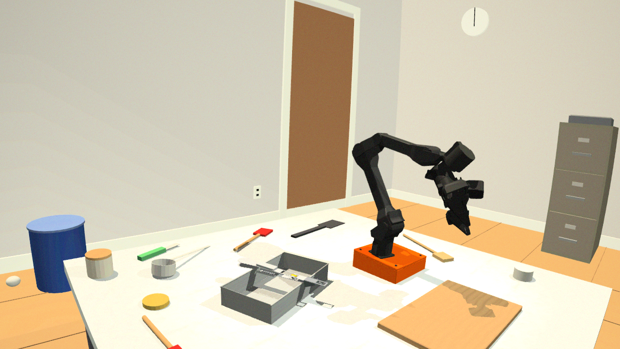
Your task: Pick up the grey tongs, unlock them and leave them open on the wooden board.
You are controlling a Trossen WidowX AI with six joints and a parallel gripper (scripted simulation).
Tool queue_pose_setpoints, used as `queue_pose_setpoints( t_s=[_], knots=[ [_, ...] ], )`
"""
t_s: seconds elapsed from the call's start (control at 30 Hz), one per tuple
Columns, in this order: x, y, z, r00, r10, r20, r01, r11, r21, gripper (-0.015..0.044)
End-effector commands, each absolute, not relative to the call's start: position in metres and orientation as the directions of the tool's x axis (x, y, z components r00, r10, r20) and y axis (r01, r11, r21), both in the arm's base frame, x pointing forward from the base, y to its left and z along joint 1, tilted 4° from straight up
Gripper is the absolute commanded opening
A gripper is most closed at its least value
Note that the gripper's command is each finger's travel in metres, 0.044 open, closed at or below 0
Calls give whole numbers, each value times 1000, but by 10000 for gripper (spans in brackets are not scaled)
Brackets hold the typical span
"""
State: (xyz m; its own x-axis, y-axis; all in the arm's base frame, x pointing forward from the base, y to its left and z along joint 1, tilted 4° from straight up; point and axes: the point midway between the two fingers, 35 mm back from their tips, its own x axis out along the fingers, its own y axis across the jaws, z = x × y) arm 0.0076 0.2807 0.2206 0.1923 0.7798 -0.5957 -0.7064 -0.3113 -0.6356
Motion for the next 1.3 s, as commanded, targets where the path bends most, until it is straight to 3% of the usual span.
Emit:
queue_pose_setpoints(
  t_s=[0.0,0.37,0.73,0.97,1.27],
  knots=[
    [50,282,207,276,716,-641,-705,-302,-641,260],
    [176,251,164,404,505,-763,-683,-388,-619,260],
    [281,160,120,410,347,-844,-723,-440,-532,260],
    [323,77,92,397,312,-864,-740,-447,-501,260],
    [337,-24,64,415,308,-856,-745,-424,-514,260]
  ],
)
